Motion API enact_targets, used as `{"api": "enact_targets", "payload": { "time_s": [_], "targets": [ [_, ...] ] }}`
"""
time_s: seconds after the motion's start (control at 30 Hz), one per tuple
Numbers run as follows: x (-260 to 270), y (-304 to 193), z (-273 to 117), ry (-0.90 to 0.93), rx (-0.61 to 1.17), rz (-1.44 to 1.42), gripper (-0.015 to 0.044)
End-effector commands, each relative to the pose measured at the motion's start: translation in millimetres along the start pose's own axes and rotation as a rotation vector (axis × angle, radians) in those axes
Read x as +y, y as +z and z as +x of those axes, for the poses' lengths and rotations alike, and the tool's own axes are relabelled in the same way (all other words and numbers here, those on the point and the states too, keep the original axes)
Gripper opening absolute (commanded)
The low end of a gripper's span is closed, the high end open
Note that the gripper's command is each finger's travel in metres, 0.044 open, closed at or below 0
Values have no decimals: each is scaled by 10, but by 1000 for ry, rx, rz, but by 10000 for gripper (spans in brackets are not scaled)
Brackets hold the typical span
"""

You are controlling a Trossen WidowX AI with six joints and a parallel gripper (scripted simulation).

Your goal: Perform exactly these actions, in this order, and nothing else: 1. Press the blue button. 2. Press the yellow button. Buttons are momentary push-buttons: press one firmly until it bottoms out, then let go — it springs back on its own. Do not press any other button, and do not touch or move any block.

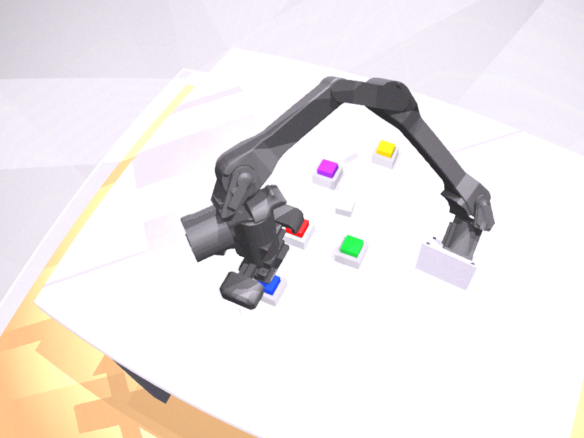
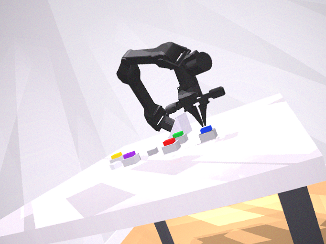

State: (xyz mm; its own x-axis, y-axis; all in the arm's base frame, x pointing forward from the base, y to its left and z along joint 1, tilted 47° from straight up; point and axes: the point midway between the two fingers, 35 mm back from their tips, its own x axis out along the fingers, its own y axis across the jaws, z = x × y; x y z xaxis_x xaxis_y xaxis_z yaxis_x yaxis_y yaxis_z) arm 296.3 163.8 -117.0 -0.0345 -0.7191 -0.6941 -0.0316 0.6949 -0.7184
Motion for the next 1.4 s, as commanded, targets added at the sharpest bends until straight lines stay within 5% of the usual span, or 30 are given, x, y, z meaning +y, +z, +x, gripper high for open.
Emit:
{"api": "enact_targets", "payload": {
  "time_s": [0.0,0.5,0.9,1.37],
  "targets": [
    [25,3,-205,11,-12,4,20],
    [-81,25,-859,18,-14,-1,20],
    [-1949,146,-1139,58,-81,-36,20],
    [-3704,-782,-820,-1,-140,-42,20]
  ]
}}
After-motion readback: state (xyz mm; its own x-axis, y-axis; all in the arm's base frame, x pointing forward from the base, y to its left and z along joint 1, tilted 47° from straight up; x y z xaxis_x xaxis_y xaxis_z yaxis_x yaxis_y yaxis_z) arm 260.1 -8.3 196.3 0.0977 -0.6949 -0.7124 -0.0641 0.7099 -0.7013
